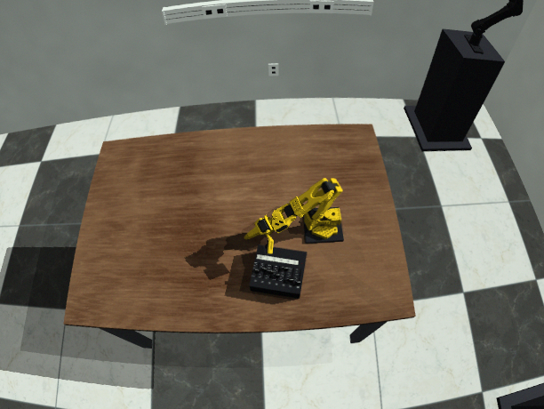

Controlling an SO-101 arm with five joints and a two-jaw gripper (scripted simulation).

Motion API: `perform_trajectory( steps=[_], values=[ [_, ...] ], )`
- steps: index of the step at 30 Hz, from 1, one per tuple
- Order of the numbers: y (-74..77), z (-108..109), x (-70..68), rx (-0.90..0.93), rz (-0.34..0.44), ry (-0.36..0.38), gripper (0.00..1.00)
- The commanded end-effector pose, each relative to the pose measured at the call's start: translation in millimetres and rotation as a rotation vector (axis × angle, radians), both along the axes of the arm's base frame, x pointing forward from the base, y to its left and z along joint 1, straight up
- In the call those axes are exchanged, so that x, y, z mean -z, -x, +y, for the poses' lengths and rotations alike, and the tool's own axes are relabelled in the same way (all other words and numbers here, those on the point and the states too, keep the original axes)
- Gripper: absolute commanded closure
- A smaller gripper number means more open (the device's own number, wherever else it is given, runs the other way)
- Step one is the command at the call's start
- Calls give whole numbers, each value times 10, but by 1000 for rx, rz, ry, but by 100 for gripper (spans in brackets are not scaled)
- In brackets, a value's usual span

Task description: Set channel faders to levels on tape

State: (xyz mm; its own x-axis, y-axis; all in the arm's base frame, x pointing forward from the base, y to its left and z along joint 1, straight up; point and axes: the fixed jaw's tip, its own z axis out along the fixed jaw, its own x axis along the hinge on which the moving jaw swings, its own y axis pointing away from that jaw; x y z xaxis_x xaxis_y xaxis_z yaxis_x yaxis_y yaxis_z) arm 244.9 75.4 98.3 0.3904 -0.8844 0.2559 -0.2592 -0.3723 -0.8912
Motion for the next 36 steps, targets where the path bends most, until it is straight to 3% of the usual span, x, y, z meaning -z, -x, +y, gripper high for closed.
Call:
perform_trajectory(
  steps=[1, 10, 12, 25, 27, 29, 36],
  values=[
    [36, 75, -6, -102, 40, 164, 100],
    [181, 189, 8, -375, 80, 532, 100],
    [181, 189, 8, -375, 80, 532, 100],
    [494, 281, -40, -852, 83, 999, 100],
    [547, 286, -53, -927, 78, 1059, 100],
    [547, 286, -53, -927, 78, 1059, 100],
    [731, 287, -103, -1181, 47, 1236, 100]
  ],
)
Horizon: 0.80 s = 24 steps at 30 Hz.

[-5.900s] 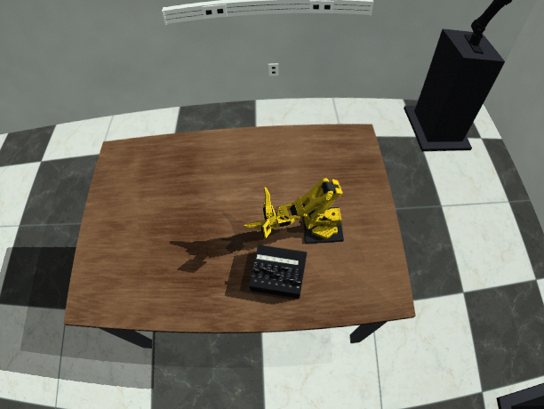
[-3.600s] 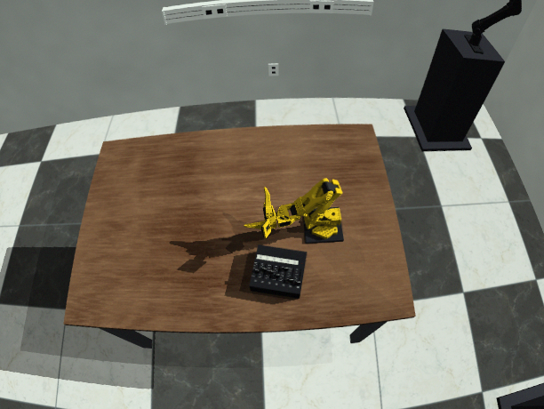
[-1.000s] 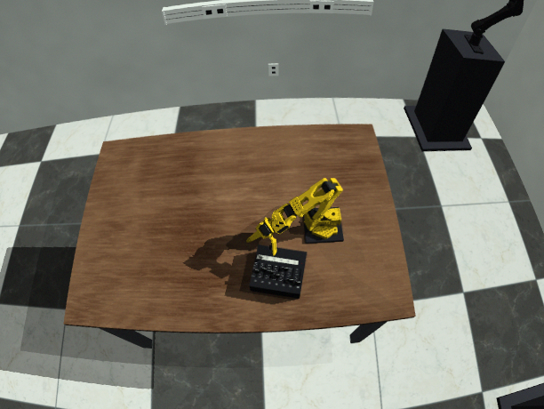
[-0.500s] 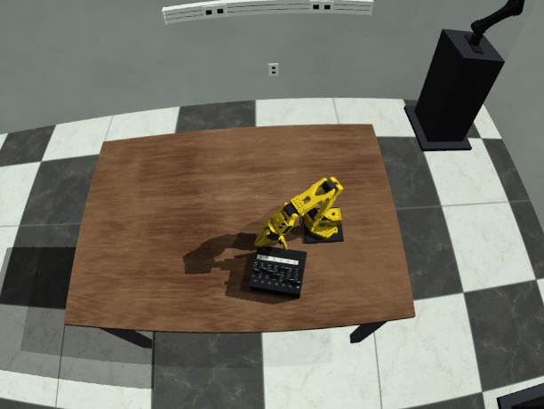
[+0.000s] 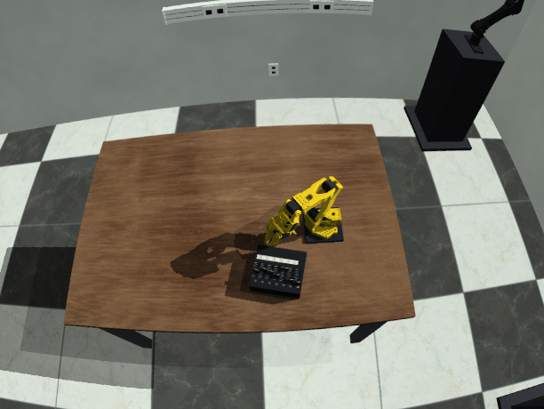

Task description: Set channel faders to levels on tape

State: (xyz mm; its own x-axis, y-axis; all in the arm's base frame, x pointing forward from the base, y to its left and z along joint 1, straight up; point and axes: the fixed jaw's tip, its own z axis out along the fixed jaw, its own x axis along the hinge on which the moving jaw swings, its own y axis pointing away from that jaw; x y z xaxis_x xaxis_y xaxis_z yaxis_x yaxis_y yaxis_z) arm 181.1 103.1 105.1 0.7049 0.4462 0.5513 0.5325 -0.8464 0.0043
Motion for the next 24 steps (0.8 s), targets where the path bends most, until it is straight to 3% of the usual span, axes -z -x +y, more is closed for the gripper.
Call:
perform_trajectory(
  steps=[1, 8, 24],
  values=[
    [117, 9, -41, -149, 39, 105, 100],
    [277, -11, -91, -360, 63, 229, 100],
    [478, -56, -158, -622, 95, 359, 100]
  ],
)
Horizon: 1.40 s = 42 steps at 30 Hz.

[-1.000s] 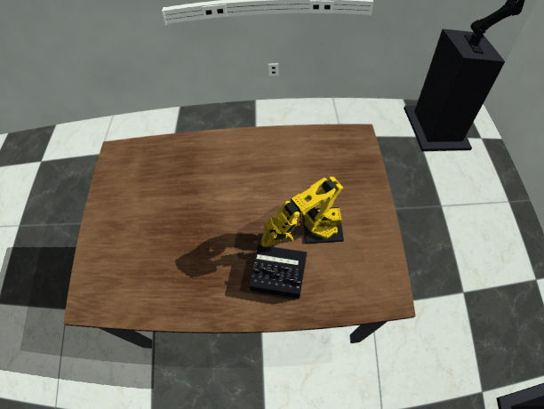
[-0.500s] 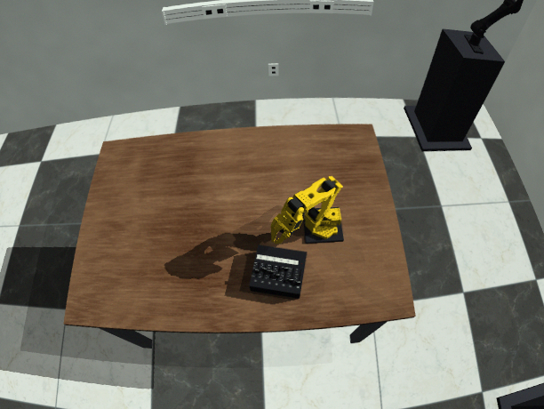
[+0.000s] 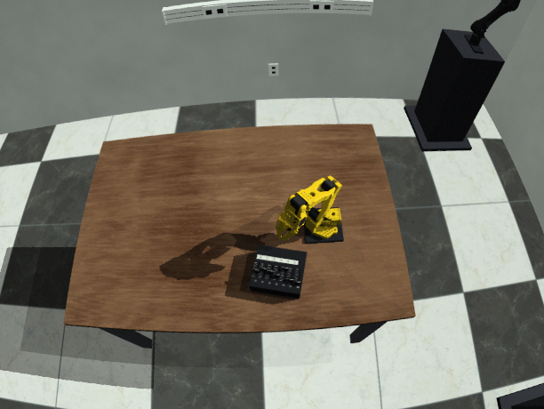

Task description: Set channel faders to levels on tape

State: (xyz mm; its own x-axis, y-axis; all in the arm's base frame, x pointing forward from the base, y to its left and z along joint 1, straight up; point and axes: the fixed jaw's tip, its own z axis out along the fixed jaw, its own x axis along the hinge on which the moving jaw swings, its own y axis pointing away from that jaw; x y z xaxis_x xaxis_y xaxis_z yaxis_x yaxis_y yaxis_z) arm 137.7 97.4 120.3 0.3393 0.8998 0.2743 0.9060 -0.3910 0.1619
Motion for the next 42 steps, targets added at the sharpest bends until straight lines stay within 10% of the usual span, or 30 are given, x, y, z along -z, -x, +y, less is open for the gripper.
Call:
perform_trajectory(
  steps=[1, 42],
  values=[
    [52, 0, -9, -59, 20, 31, 100],
    [-5, 120, 57, -117, 102, 104, 100]
  ],
)
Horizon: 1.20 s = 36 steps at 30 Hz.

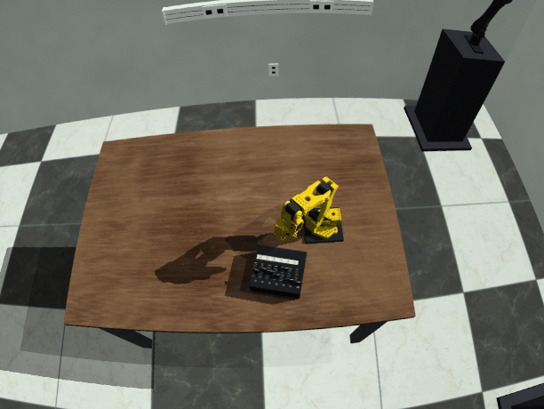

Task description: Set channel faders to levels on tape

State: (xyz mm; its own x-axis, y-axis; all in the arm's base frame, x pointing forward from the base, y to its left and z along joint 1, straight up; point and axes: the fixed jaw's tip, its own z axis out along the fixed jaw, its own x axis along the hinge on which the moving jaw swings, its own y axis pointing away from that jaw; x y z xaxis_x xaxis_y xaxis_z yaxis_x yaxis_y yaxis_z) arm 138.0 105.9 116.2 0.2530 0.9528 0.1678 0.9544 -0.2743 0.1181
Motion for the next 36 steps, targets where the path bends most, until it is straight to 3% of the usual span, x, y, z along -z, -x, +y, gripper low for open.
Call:
perform_trajectory(
  steps=[1, 19, 36],
  values=[
    [-8, 42, 22, -5, 27, 19, 100],
    [-33, 84, 58, -7, 48, 36, 100],
    [-85, 215, 196, -18, 112, 90, 100]
  ],
)
